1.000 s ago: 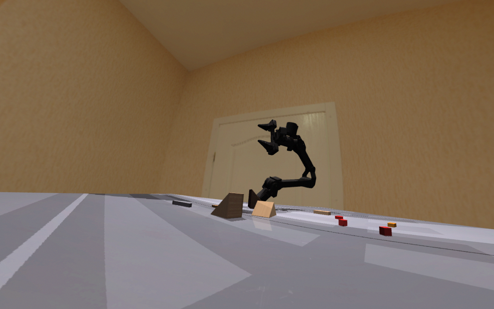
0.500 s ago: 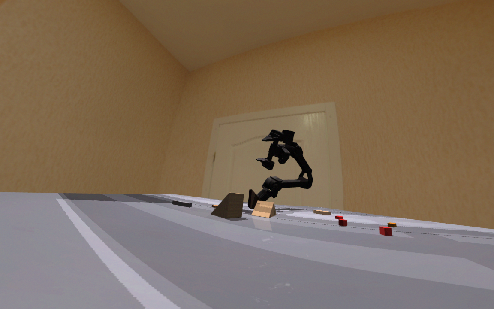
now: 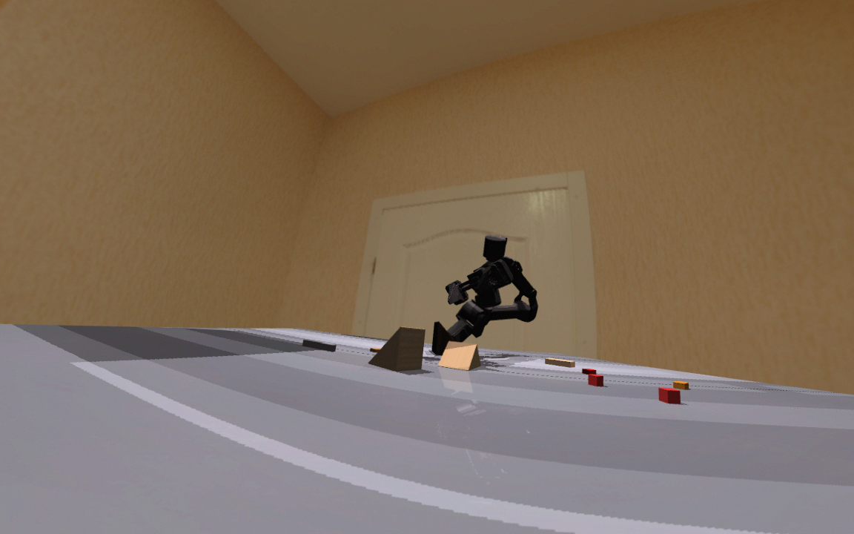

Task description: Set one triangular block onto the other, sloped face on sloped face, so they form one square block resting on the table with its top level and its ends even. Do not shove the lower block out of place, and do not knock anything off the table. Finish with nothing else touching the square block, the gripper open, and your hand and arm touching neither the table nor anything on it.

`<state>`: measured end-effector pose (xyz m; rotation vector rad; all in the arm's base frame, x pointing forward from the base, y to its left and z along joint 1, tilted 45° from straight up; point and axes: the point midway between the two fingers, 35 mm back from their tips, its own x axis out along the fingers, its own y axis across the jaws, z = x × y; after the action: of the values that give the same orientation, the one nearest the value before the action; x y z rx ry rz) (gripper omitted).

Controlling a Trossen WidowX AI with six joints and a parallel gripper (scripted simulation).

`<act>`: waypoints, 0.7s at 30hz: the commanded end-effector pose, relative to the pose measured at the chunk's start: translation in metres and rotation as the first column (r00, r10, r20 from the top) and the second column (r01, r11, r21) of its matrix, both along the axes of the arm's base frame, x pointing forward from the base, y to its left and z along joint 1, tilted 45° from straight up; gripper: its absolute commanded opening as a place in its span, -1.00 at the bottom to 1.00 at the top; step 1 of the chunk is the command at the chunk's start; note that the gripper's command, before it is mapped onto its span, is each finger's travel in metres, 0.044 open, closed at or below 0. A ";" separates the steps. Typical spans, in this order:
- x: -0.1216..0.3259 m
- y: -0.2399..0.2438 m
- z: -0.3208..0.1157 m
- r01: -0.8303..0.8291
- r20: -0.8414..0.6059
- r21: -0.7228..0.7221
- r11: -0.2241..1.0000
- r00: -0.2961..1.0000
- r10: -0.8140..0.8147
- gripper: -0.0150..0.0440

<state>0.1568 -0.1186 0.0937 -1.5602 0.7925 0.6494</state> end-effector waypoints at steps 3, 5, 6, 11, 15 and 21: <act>0.004 0.058 -0.030 -0.495 0.015 -0.118 0.861 0.866 0.500 1.00; 0.004 0.058 -0.030 -0.495 0.015 -0.118 0.861 0.866 0.500 1.00; 0.004 0.058 -0.030 -0.495 0.015 -0.118 0.861 0.866 0.500 1.00; 0.004 0.058 -0.030 -0.495 0.015 -0.118 0.861 0.866 0.500 1.00; 0.004 0.058 -0.030 -0.495 0.015 -0.118 0.861 0.866 0.500 1.00; 0.018 0.054 -0.044 -0.494 0.005 -0.107 0.863 0.867 0.498 1.00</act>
<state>0.1690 -0.0652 0.0612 -1.9060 0.3916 0.9447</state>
